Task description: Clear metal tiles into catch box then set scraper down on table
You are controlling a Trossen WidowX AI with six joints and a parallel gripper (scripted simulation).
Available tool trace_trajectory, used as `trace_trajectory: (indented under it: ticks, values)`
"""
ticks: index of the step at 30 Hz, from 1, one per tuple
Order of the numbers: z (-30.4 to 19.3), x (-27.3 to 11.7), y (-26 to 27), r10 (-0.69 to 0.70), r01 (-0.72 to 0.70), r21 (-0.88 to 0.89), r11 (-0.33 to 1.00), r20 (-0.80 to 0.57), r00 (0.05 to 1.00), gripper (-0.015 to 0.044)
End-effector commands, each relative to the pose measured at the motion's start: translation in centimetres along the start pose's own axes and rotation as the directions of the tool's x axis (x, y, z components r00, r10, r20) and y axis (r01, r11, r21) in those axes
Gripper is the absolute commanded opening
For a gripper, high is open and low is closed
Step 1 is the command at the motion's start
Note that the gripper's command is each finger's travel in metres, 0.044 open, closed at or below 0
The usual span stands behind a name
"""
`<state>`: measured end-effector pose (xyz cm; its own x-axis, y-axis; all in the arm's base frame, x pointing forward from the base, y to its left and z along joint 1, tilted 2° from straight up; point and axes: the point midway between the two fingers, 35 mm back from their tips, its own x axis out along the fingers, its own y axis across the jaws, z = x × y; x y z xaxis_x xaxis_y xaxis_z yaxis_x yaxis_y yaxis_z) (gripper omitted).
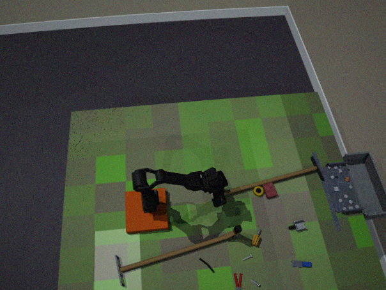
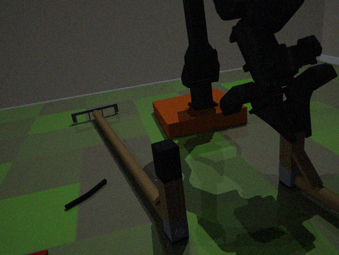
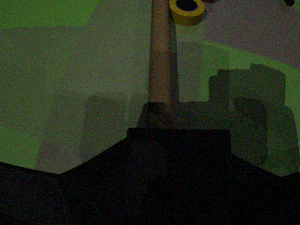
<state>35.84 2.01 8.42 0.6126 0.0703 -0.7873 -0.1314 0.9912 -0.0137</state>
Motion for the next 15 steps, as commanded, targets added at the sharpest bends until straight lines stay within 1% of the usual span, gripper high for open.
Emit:
trace_trajectory:
  ticks: [1, 15]
  values:
    - [0.2, -0.1, -1.1, -0.027, 0.027, 0.017, 1.000, 0.005, 1.000, 0.0000]
    - [0.1, -0.2, -2.9, -0.051, 0.050, 0.045, 0.998, 0.004, 0.999, 0.0000]
